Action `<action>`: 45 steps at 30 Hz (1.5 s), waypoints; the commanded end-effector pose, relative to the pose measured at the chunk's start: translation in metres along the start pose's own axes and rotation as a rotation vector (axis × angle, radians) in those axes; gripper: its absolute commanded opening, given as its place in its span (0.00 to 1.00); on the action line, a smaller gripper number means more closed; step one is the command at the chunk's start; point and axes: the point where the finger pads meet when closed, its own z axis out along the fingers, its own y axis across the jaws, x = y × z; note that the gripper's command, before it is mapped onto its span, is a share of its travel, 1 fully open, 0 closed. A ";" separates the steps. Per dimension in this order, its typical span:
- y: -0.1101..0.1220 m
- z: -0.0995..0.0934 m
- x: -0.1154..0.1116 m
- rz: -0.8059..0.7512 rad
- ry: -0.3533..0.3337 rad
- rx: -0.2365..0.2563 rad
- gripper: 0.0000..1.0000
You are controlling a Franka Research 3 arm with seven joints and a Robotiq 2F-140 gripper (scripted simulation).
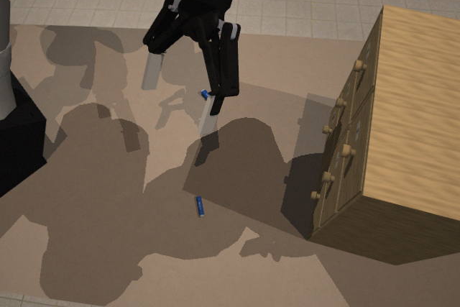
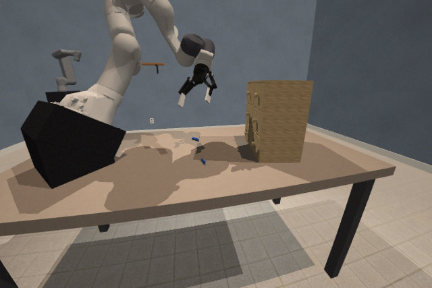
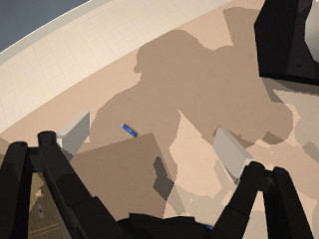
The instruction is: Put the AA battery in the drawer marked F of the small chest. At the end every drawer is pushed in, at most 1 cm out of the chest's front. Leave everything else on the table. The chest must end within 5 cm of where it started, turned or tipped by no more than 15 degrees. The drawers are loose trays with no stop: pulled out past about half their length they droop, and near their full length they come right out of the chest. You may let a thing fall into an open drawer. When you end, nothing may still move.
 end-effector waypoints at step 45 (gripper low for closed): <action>-0.107 -0.002 0.053 -1.610 0.889 0.191 1.00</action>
